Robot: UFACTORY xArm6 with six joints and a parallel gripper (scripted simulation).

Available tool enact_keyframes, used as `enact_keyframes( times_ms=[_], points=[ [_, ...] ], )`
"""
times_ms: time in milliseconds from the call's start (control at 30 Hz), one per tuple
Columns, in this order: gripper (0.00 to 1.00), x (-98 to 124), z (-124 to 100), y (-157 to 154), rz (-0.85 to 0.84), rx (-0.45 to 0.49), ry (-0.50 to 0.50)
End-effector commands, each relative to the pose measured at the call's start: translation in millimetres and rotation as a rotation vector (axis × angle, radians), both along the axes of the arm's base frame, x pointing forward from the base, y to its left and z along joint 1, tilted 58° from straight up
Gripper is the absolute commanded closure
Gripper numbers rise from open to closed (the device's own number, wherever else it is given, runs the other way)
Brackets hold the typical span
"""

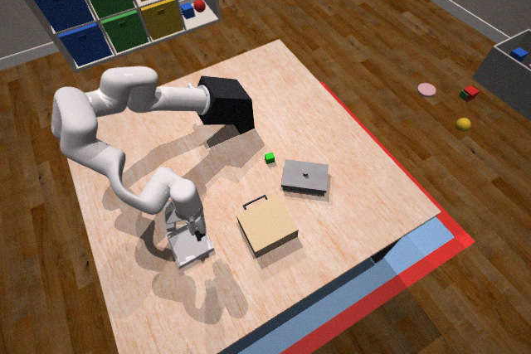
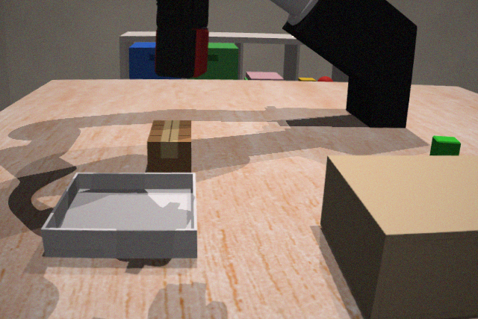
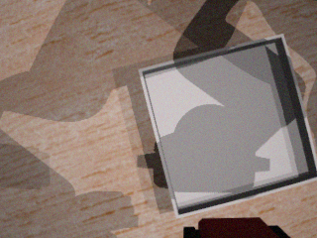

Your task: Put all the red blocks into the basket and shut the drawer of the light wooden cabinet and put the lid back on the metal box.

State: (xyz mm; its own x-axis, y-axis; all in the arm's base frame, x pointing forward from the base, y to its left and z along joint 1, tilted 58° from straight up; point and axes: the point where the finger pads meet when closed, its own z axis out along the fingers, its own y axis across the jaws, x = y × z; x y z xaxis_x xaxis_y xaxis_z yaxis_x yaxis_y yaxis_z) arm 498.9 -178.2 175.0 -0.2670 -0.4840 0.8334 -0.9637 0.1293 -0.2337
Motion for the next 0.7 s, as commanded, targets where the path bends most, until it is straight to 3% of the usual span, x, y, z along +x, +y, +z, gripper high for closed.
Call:
enact_keyframes(
  times_ms=[0, 267, 333, 367, 667],
  points=[
    [1.0, -7.0, 15.3, -7.7, 0.143, 0.013, 0.238],
    [1.0, -11.5, 22.4, -12.3, 0.294, 0.006, 0.492],
    [1.0, -11.5, 22.4, -12.3, 0.294, 0.006, 0.492],
    [1.0, -11.6, 22.6, -12.4, 0.351, 0.007, 0.587],
    [1.0, -11.7, 22.8, -12.5, 0.511, 0.029, 0.862]
  ],
)
